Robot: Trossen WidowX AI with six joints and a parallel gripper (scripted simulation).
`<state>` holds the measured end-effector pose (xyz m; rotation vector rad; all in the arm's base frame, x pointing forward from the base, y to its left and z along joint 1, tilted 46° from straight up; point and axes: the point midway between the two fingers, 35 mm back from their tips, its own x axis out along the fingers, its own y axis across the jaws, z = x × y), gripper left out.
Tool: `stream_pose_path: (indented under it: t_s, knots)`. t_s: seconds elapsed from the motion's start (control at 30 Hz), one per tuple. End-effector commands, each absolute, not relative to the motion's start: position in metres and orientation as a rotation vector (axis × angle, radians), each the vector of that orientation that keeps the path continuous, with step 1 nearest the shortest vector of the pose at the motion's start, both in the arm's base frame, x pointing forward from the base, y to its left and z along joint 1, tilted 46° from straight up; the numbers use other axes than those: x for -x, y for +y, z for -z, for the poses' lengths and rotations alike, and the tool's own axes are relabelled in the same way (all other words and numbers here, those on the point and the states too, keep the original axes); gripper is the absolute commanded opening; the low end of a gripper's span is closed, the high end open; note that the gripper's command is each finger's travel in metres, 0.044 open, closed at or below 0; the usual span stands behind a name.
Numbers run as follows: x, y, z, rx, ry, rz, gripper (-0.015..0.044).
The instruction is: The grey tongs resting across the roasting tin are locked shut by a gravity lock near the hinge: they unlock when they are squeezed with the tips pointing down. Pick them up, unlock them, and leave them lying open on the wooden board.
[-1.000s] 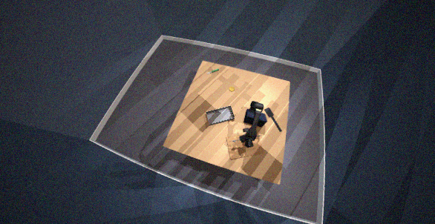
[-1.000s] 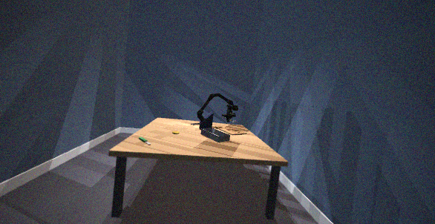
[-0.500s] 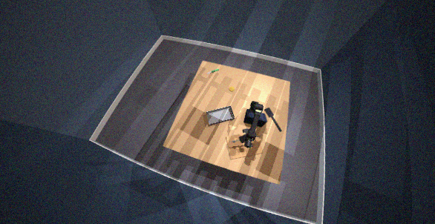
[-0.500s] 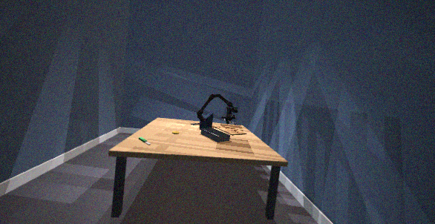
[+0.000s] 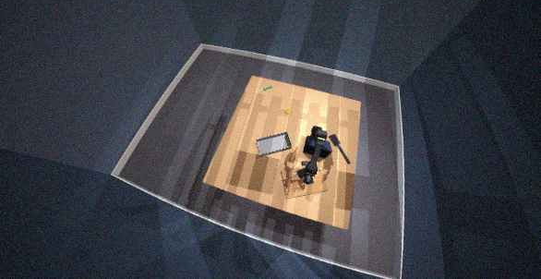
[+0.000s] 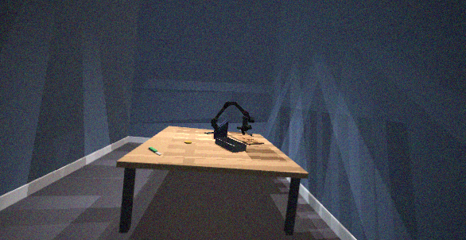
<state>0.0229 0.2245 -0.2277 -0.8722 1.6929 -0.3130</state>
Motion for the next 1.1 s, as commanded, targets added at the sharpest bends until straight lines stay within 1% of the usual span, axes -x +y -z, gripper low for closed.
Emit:
stream_pose_path:
  t_s: [0.0,0.33,1.07]
  knots:
    - [-0.0218,0.2188,0.2328,0.874,1.696,0.312,-0.0150]
    - [-0.0209,0.2104,0.2390,0.874,1.696,0.313,-0.0150]
    - [-0.0214,0.2113,0.2373,0.876,1.693,0.316,0.0427]
